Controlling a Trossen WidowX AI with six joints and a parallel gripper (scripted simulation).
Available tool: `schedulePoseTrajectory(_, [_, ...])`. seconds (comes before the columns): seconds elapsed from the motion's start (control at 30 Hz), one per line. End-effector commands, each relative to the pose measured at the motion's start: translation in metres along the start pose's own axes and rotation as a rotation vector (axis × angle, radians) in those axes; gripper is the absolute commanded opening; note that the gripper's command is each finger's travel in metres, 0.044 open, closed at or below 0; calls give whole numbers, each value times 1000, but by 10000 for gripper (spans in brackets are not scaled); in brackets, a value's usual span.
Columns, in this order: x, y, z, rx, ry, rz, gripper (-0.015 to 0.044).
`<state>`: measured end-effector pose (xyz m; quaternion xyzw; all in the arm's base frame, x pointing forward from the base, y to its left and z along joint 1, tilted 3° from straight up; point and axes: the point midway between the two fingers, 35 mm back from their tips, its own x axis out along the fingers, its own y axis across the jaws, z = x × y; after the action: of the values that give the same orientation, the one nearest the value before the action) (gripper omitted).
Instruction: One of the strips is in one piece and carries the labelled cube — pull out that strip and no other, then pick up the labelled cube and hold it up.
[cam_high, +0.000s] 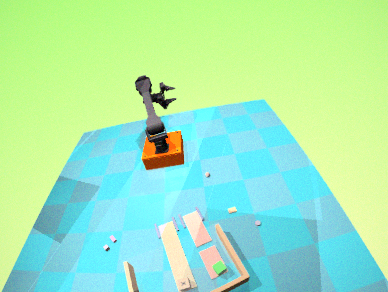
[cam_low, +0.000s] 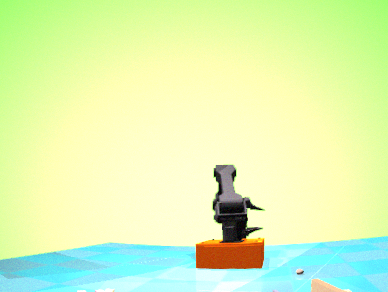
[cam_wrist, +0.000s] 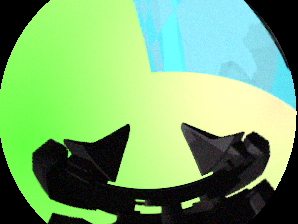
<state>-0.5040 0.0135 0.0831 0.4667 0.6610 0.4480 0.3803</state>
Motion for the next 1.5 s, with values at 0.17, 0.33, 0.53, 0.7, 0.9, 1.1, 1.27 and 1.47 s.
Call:
schedulePoseTrajectory(0.17, [-32,-10,-3,83,47,-74,400])
schedulePoseTrajectory(0.33, [-113,-12,-9,256,162,-225,400])
schedulePoseTrajectory(0.53, [-224,-8,5,465,281,-477,400])
schedulePoseTrajectory(0.7, [-315,2,37,598,344,-724,400])
schedulePoseTrajectory(0.9, [-410,24,96,681,373,-1039,400])
schedulePoseTrajectory(1.1, [-484,48,174,735,316,-1363,400])
schedulePoseTrajectory(1.27, [-530,74,251,719,209,-1629,400])
schedulePoseTrajectory(1.47, [-560,110,354,617,10,-1909,400])
